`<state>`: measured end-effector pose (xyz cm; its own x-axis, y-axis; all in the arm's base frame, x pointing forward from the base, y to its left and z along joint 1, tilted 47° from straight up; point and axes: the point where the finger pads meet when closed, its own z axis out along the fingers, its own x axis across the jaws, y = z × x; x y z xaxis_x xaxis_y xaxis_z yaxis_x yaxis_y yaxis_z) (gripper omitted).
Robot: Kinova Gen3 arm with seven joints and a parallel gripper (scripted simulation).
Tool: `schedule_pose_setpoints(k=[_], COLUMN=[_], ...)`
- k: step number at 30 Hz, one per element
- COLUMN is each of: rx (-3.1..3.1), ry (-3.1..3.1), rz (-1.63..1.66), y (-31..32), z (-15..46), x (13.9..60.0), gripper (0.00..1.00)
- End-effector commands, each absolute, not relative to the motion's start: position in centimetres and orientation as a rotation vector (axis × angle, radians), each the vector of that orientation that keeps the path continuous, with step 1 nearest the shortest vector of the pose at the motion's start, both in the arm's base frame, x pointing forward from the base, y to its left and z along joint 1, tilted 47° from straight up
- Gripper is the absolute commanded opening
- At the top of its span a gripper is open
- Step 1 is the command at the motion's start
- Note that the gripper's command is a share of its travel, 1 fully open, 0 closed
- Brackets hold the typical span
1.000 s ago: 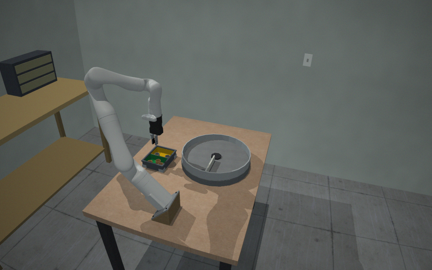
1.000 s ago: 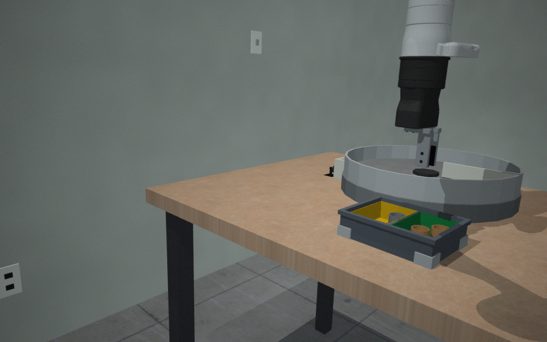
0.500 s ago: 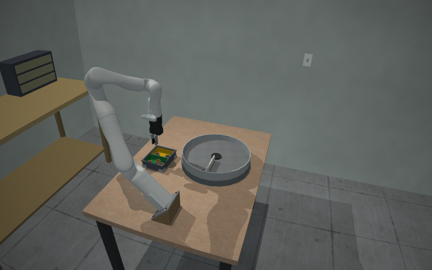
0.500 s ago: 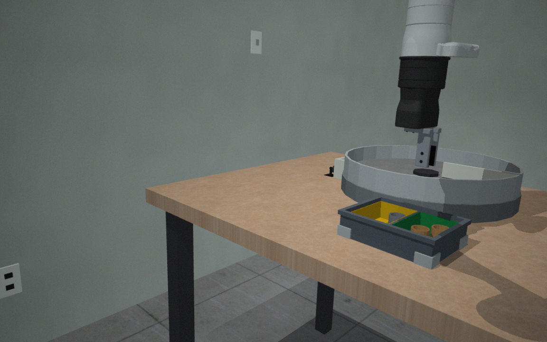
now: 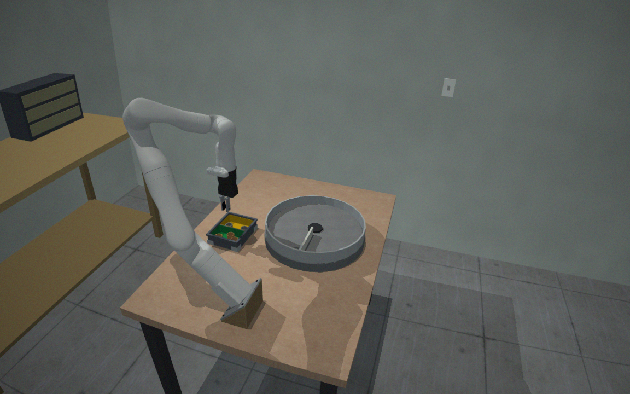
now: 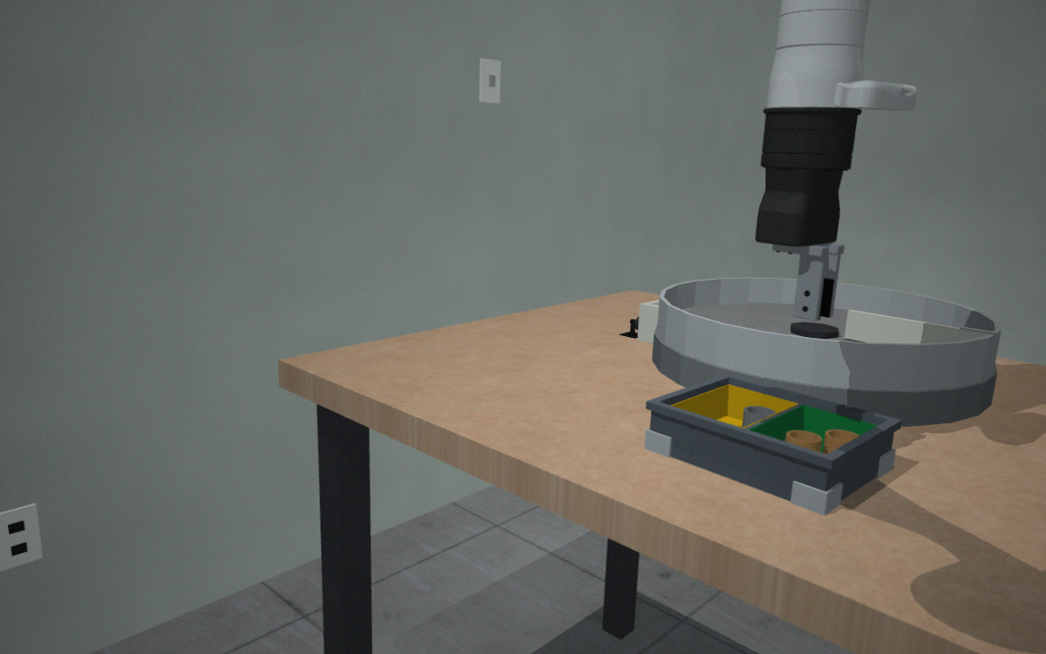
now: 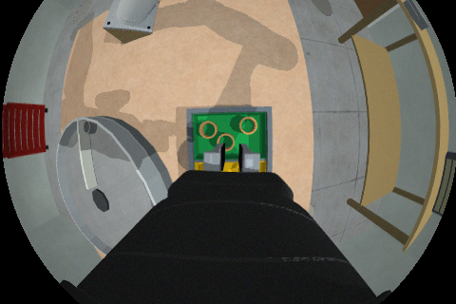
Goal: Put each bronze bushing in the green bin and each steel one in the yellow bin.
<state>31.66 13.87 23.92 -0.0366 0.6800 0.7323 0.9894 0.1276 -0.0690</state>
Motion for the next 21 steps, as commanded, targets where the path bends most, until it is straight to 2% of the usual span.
schedule_pose_setpoints(k=[1, 3, 15, 21], rx=[-1.617, -1.621, -1.663, -1.667], ry=[-1.782, -1.777, -1.729, -1.723], rz=[-0.633, -0.63, -0.606, -0.604], y=[13.8, 13.1, 7.1, 6.4], z=[23.9, 23.1, 15.8, 15.0], x=[31.7, 31.7, 31.3, 31.2], gripper=[0.42, 0.4, 0.4, 0.4])
